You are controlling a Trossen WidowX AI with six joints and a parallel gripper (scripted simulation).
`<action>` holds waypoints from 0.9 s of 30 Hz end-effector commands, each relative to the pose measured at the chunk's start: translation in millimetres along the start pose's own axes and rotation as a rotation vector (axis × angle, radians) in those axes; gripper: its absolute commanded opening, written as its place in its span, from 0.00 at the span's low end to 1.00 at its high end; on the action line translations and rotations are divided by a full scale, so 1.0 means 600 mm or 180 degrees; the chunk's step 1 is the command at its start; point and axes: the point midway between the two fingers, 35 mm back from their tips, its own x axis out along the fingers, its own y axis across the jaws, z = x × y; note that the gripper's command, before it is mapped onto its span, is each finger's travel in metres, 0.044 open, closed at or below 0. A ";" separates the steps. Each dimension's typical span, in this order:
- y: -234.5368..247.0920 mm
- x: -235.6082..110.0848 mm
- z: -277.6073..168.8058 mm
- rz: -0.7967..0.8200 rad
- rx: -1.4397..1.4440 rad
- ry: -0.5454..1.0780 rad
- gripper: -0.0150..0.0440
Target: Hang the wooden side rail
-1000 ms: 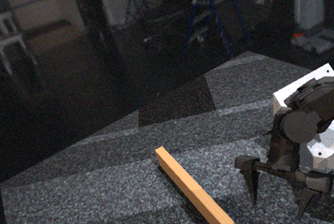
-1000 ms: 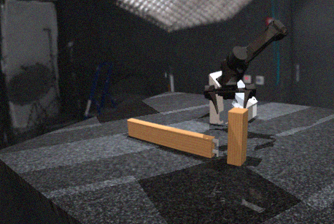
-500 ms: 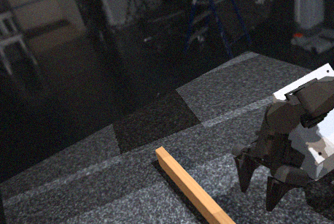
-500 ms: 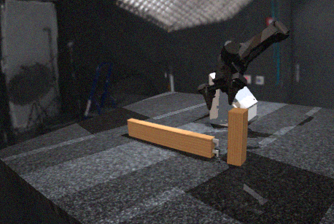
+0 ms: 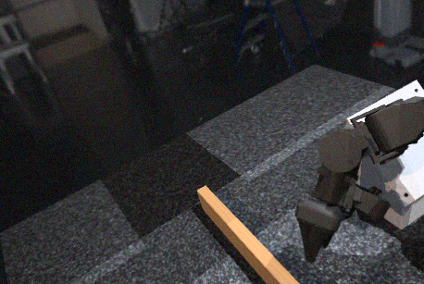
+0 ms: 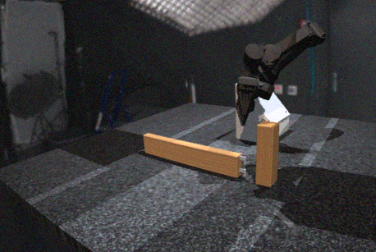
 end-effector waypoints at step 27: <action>-0.037 0.016 -0.011 0.0706 0.7555 0.0612 1.00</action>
